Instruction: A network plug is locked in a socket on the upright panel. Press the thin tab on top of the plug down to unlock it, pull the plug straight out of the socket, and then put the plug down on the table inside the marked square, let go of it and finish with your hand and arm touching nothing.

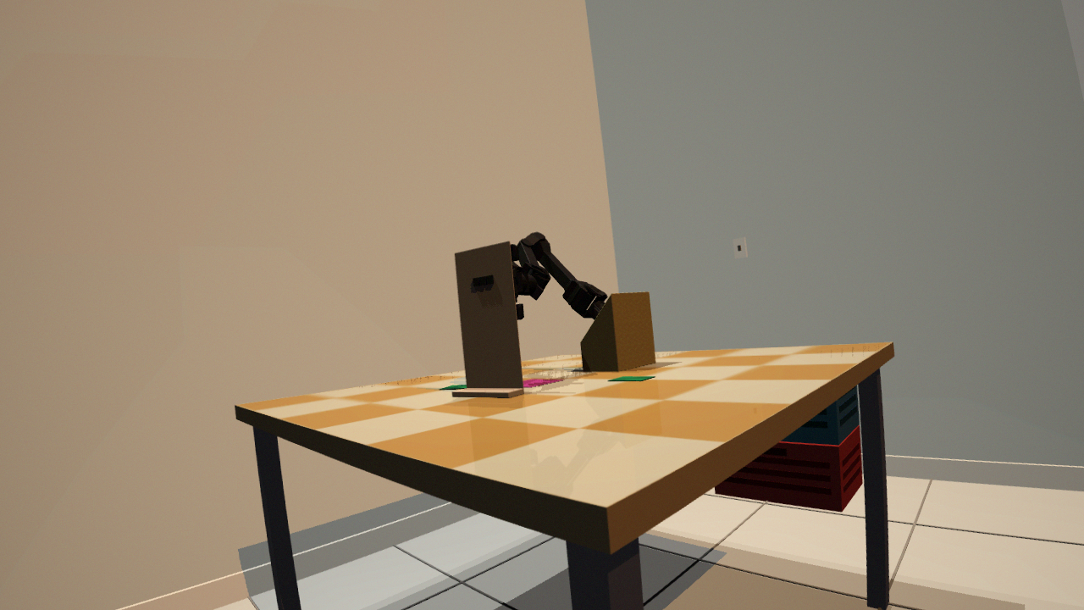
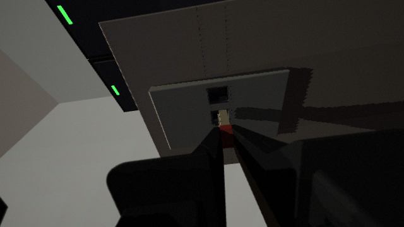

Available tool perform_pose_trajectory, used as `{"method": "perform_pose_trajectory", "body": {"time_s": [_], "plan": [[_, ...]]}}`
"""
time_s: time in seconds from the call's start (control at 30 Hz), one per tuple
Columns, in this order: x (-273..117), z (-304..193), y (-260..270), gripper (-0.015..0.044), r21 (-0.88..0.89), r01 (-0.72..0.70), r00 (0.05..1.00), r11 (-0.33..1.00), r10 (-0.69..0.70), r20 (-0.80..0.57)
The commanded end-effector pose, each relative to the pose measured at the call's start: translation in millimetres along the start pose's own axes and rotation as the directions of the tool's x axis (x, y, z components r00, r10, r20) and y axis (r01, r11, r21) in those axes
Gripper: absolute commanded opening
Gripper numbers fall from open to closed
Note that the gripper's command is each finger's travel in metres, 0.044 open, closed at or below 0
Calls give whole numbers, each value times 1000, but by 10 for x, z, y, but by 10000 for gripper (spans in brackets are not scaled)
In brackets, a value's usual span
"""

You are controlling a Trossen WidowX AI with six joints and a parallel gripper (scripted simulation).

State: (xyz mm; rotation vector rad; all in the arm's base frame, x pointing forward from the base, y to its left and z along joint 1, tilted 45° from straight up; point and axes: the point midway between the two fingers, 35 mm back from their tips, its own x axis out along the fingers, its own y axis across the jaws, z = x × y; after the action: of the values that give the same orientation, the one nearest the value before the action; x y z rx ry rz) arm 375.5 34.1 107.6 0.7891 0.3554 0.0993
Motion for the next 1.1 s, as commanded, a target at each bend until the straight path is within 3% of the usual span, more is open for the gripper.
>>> {"method": "perform_pose_trajectory", "body": {"time_s": [0.0, 1.07], "plan": [[-30, -25, -29, 0, 6, 7, 1000, 1000, -7, -8], [-166, -6, -29, 0, 5, 8, 1000, 1000, -8, -9]]}}
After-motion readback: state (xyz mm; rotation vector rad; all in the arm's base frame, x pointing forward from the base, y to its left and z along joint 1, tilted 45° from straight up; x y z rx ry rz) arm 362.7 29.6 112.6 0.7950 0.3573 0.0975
